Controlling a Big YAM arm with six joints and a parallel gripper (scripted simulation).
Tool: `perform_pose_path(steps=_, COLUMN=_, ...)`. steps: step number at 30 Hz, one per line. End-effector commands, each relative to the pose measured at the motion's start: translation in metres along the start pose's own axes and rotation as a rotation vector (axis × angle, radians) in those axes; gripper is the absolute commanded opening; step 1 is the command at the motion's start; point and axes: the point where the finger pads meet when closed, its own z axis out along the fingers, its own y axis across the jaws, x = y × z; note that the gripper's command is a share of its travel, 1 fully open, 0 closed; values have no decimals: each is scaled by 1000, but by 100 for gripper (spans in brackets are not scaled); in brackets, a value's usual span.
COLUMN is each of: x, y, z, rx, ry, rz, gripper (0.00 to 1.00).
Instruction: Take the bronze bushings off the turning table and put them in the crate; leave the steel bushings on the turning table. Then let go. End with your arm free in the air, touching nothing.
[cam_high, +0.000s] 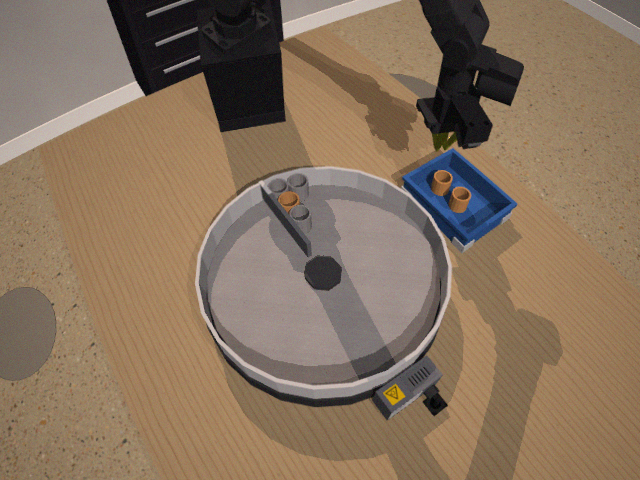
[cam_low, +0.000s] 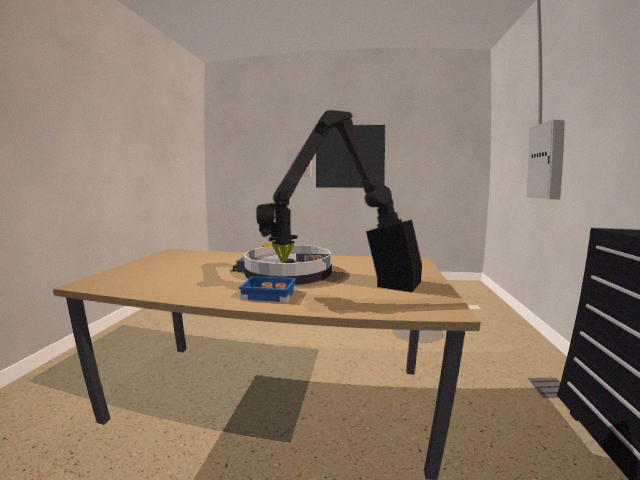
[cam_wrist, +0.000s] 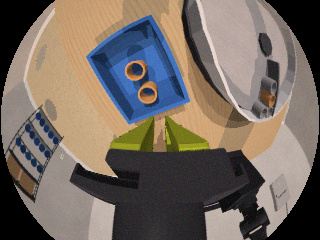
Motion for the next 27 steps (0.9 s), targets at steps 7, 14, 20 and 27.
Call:
perform_pose_path(steps=7, x=-29, y=-99, z=-6, rx=-18, ry=-32, rz=-2, gripper=14)
perform_pose_path(steps=14, x=-38, y=-199, z=-5, rx=-9, ry=-36, rz=-4, gripper=14)
perform_pose_path(steps=20, x=-43, y=-254, z=-5, rx=-4, ry=-38, rz=-6, gripper=14)
perform_pose_path(steps=27, x=-39, y=-281, z=2, rx=1, ry=-17, rz=-17, gripper=14)
